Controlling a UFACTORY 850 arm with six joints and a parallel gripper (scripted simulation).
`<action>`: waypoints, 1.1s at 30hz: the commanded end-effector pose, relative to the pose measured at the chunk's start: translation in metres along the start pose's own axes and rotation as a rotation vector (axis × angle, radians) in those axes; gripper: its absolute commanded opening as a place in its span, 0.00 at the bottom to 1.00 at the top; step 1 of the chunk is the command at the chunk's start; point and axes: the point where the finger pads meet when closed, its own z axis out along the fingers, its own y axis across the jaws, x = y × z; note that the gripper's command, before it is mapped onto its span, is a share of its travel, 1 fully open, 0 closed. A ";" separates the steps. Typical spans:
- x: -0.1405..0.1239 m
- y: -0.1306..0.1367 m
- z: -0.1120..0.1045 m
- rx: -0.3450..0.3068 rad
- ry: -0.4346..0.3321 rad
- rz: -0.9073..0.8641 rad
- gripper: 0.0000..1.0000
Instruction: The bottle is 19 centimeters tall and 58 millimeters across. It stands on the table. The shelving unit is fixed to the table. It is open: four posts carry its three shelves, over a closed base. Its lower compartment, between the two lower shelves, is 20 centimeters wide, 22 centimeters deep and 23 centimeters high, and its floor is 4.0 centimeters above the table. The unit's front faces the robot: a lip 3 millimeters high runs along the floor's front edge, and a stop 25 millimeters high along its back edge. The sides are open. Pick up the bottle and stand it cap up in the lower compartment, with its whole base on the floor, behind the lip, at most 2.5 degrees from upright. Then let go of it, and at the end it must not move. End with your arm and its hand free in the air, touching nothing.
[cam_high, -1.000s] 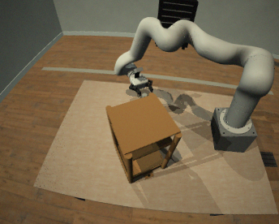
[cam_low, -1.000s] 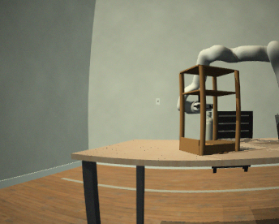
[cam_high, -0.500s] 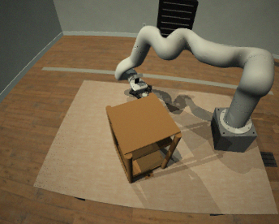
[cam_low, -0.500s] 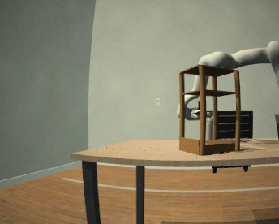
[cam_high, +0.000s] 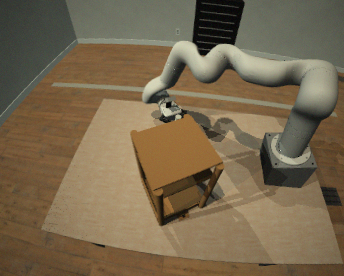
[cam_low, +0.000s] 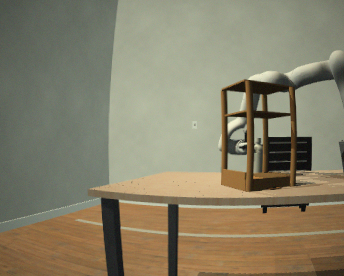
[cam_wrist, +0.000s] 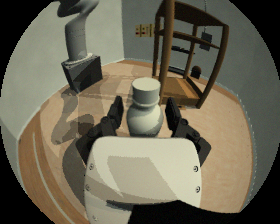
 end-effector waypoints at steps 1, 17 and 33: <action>-0.009 0.001 -0.001 0.001 -0.001 -0.001 0.82; -0.031 0.001 -0.001 0.001 -0.001 -0.001 0.82; -0.042 0.001 -0.001 0.001 -0.001 -0.001 0.82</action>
